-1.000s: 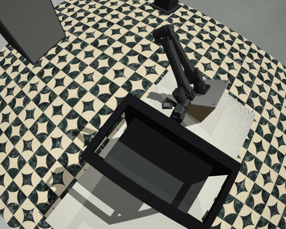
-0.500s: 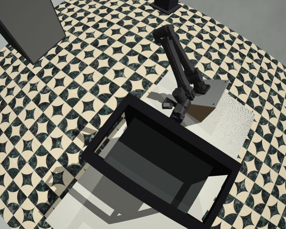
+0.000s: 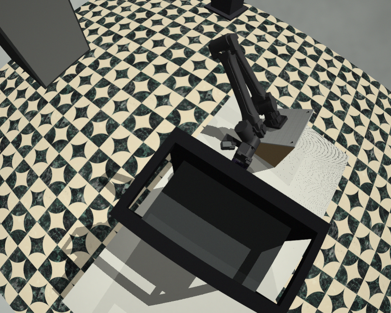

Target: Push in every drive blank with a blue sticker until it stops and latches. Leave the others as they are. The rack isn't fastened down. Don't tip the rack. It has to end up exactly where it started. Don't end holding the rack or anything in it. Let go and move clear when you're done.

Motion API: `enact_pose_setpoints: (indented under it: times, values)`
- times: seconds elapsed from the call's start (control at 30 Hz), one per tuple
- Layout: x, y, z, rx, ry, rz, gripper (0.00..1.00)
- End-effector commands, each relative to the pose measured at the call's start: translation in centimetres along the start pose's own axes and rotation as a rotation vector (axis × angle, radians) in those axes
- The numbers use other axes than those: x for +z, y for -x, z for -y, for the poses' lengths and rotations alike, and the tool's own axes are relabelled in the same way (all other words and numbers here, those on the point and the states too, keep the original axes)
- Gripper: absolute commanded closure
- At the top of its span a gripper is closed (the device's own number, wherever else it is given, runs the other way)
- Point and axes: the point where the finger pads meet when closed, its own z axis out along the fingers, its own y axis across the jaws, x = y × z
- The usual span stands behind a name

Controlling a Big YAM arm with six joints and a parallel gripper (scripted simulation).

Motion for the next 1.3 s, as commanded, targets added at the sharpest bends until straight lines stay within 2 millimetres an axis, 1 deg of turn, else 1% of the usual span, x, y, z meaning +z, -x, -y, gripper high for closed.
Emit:
enact_pose_setpoints:
  times: [0.0, 0.17, 0.27, 1.0, 1.13, 1.27]
  values:
    - [3.8, 1.0, -1.8, 0.004, 0.022, 0.033, 1.00]
    - [4.6, 0.9, -2.3, 0.003, 0.026, 0.029, 1.00]
    - [4.6, 0.6, -2.6, 0.003, 0.031, 0.024, 1.00]
    - [4.7, 0.7, -2.6, 0.003, 0.031, 0.025, 1.00]
    - [4.9, 0.8, -2.6, 0.003, 0.029, 0.027, 1.00]
    - [5.8, 1.0, -2.9, 0.003, 0.028, 0.028, 1.00]
